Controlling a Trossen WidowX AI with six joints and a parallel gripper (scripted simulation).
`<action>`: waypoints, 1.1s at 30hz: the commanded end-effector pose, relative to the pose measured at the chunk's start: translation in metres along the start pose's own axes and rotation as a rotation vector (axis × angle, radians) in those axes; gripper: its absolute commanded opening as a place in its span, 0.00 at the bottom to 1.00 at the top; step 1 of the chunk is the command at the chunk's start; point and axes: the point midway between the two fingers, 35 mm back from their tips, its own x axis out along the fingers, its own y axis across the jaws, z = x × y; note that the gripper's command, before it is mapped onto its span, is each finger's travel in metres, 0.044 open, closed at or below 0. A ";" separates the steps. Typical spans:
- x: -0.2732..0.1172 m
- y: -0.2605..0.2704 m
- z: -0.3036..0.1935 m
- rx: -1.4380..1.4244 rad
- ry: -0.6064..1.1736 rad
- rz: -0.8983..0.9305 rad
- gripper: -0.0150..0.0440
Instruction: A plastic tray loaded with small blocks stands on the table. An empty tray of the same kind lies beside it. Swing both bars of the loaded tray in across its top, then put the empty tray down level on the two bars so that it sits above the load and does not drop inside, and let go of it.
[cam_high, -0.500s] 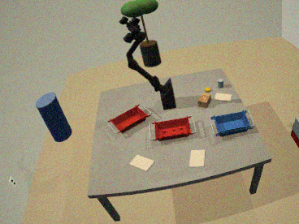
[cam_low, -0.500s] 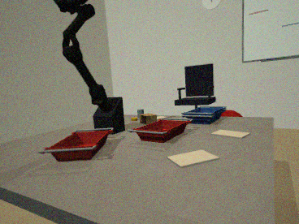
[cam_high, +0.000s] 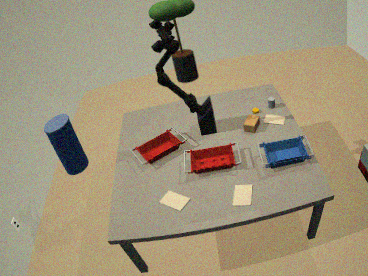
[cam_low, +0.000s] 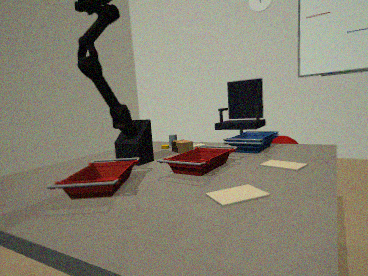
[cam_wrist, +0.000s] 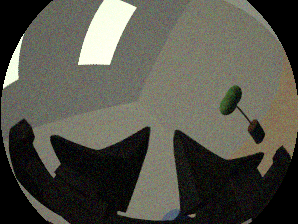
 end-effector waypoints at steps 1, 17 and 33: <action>-0.027 0.023 0.030 0.167 -0.110 0.109 0.40; -0.160 0.099 0.104 0.691 -0.354 0.666 0.40; -0.398 0.143 0.121 1.090 -0.252 1.646 0.40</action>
